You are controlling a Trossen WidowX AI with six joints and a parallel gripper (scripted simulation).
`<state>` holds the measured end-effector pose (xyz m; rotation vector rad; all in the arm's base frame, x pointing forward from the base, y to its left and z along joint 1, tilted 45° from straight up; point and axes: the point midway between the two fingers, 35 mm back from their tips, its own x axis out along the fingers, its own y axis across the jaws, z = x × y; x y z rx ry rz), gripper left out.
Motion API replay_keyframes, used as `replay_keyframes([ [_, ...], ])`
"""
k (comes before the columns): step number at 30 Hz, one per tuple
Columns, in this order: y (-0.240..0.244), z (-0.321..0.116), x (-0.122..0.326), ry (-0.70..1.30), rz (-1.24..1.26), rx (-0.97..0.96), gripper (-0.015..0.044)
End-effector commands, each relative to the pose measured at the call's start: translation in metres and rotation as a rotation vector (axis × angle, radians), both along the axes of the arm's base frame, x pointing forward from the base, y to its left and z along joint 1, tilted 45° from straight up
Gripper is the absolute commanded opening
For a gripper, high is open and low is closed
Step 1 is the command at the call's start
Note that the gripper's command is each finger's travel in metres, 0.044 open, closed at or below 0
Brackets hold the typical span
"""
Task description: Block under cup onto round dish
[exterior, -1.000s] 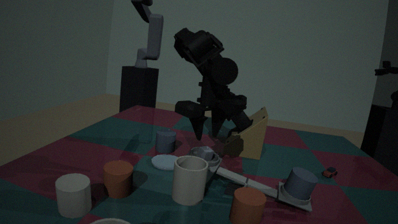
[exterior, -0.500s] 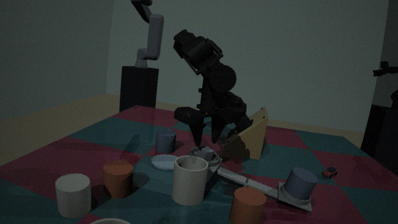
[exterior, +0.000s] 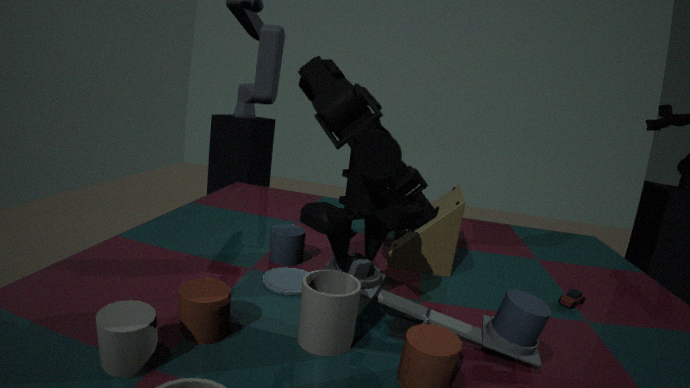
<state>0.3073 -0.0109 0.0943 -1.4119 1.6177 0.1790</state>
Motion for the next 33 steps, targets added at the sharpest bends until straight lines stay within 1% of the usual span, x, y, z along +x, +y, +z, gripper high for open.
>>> replay_keyframes([
  [1, -0.005, -0.006, -0.001, 0.007, 0.003, -0.006, 0.026],
  [3, -0.006, -0.006, -0.001, 0.007, 0.003, -0.006, 0.026],
  [7, -0.006, -0.006, -0.001, 0.007, 0.003, -0.006, 0.0155],
  [14, -0.006, -0.006, -0.001, 0.007, 0.003, -0.006, 0.0108],
  [18, 0.003, -0.001, 0.005, -0.029, 0.023, 0.016, 0.0003],
  [19, 0.009, 0.002, 0.007, -0.048, 0.034, 0.029, 0.0],
  [26, 0.023, 0.015, 0.005, -0.033, 0.028, 0.027, 0.0],
  [33, 0.044, 0.038, -0.002, -0.01, 0.015, 0.016, 0.0],
])
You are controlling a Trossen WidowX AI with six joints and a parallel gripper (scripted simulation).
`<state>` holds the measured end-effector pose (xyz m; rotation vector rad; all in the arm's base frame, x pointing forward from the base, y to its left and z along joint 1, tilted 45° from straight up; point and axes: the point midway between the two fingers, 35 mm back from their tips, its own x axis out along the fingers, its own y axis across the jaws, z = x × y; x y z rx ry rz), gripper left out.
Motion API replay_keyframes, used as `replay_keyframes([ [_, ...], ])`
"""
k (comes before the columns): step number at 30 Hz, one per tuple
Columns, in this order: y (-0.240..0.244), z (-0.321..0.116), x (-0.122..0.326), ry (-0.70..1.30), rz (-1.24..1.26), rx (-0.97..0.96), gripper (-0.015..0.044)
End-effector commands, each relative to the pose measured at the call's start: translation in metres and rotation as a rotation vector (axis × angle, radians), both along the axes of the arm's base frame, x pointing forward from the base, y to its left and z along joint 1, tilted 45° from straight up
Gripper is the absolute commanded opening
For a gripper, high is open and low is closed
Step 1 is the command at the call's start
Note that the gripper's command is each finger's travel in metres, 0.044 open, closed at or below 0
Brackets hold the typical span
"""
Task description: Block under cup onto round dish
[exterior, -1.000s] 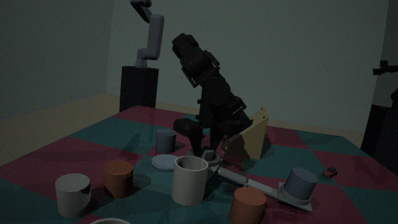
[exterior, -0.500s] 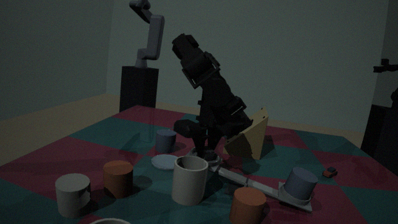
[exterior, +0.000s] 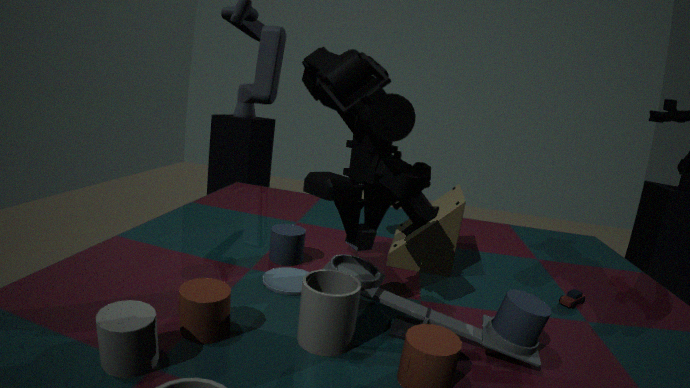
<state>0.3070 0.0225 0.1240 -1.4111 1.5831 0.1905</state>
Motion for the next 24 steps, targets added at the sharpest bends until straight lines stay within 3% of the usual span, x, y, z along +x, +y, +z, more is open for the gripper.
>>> replay_keyframes([
  [1, 0.013, 0.012, -0.003, 0.013, -0.006, -0.005, 0.0],
  [10, 0.022, 0.031, -0.011, 0.03, -0.016, -0.018, 0.0],
  [24, -0.093, 0.043, -0.029, 0.029, -0.011, 0.003, 0.0],
])
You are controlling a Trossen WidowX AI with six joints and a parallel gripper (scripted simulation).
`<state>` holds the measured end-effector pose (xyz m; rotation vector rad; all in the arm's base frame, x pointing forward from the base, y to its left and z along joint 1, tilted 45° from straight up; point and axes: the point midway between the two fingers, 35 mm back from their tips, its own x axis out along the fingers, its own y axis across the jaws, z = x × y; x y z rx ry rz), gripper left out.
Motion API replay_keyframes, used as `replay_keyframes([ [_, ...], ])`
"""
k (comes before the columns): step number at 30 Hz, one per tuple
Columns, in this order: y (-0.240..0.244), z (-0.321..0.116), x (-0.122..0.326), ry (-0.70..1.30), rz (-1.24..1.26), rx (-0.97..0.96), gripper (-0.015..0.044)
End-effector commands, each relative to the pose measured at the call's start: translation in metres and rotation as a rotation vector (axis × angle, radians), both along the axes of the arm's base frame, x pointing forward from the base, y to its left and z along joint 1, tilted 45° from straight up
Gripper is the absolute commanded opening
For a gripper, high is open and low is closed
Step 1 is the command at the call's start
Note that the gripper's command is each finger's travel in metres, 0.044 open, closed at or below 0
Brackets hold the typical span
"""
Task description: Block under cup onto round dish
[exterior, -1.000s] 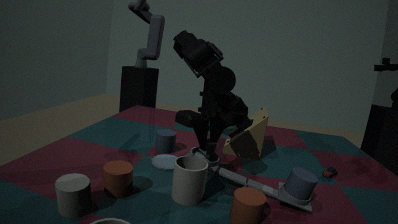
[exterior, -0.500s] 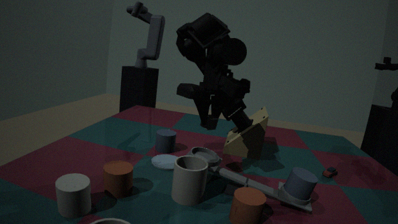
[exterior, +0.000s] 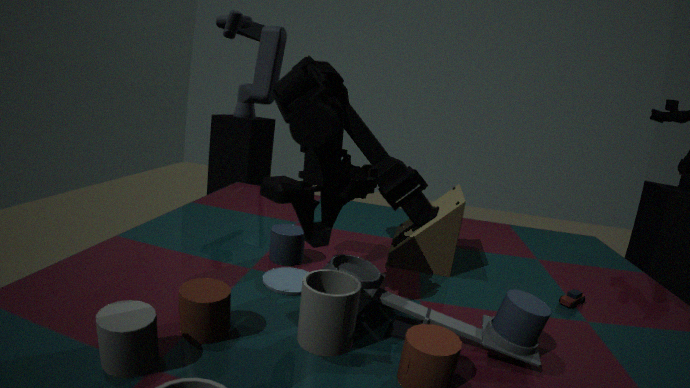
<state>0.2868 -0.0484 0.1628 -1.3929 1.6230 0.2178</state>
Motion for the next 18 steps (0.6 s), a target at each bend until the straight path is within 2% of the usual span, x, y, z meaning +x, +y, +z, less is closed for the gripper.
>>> replay_keyframes([
  [1, -0.03, 0.005, -0.012, -0.011, 0.005, -0.011, 0.0],
  [7, -0.068, 0.009, -0.032, -0.012, 0.002, -0.042, 0.0],
  [18, -0.087, -0.008, -0.03, -0.013, 0.001, -0.043, 0.0],
])
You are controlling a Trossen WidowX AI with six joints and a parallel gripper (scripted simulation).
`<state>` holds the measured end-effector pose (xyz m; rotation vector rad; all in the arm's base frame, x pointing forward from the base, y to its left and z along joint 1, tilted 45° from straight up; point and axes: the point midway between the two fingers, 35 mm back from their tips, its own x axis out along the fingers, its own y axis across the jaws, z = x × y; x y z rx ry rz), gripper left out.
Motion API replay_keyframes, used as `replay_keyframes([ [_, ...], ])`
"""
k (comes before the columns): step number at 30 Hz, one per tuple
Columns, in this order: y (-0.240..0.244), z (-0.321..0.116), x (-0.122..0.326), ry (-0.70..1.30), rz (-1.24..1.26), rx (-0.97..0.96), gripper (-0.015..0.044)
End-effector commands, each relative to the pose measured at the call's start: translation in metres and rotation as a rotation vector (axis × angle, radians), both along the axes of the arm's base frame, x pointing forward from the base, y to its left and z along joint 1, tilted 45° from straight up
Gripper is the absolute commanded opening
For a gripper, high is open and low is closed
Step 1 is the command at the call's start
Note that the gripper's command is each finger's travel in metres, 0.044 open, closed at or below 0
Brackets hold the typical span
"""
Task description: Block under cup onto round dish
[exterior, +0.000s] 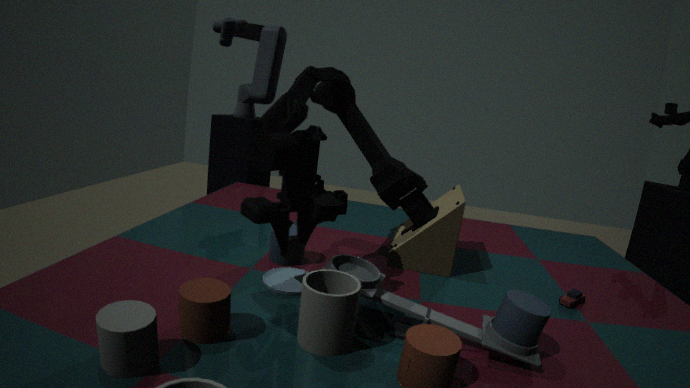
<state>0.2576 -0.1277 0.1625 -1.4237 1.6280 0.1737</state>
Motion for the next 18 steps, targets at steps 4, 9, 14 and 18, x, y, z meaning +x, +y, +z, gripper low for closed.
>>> replay_keyframes([
  [4, -0.019, -0.018, 0.0, -0.001, 0.003, -0.001, 0.0],
  [9, -0.02, -0.019, 0.001, -0.001, 0.003, -0.001, 0.0],
  [14, -0.024, -0.024, 0.001, -0.001, 0.003, -0.001, 0.0],
  [18, -0.029, -0.028, 0.002, -0.001, 0.003, -0.001, 0.0],
])
